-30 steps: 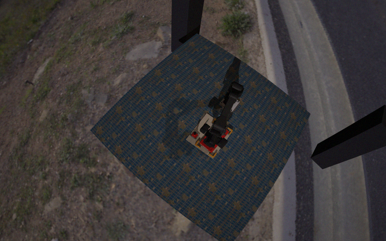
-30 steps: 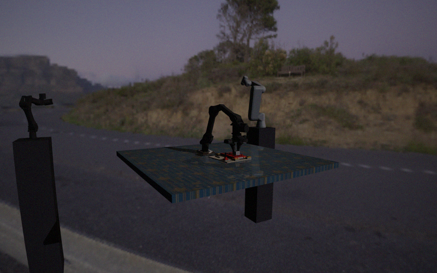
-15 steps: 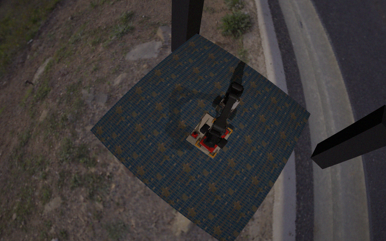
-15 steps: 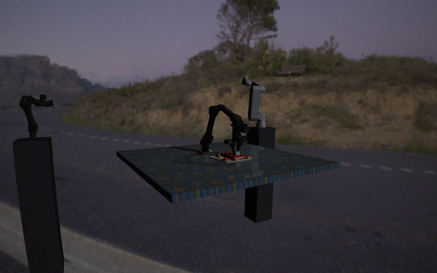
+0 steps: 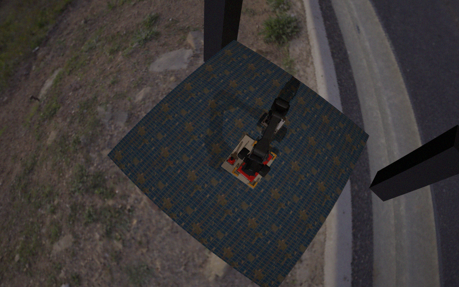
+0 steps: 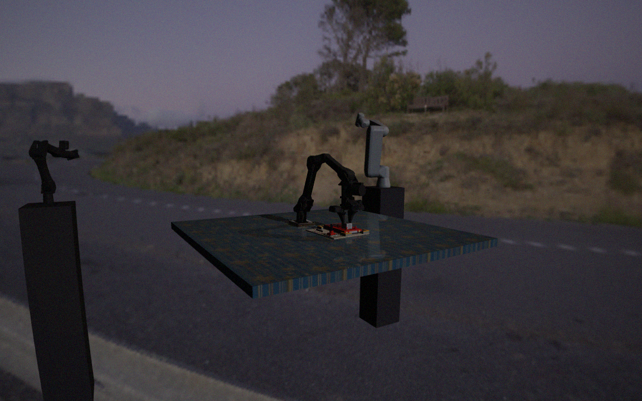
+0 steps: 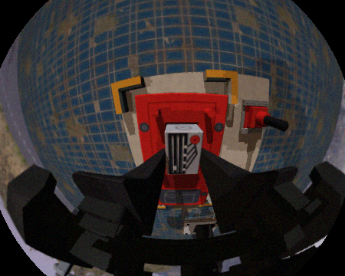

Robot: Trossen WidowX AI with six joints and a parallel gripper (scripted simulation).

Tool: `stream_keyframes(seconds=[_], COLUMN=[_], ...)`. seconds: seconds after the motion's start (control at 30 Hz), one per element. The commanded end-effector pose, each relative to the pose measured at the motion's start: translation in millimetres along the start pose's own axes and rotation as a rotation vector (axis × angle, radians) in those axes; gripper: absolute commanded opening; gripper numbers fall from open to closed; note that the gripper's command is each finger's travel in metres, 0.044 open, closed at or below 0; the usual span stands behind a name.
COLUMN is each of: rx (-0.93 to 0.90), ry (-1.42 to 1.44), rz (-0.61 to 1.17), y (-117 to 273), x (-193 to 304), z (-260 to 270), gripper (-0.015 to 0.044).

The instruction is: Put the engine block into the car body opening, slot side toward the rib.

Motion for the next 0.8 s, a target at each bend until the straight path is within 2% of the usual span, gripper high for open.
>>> stream_keyframes(seconds=[0.0, 0.4, 0.77], rx=[0.005, 0.005, 0.0], ry=[-0.004, -0.004, 0.0], rz=[0.002, 0.002, 0.0], y=[-2.1, -4.6, -2.7], x=[-0.1, 0.0, 0.0], z=[-0.4, -0.4, 0.0], gripper=[0.0158, 0.0158, 0.044])
Point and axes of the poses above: the point midway between the two fingers, 35 mm back from their tips, its own y axis back along the fingers, its own z axis across the jaws, x = y × z, the point moved 6 cm from there along y, back along the fingers, and after that the axes turned 4 degrees about y, right-handed, at the moved point
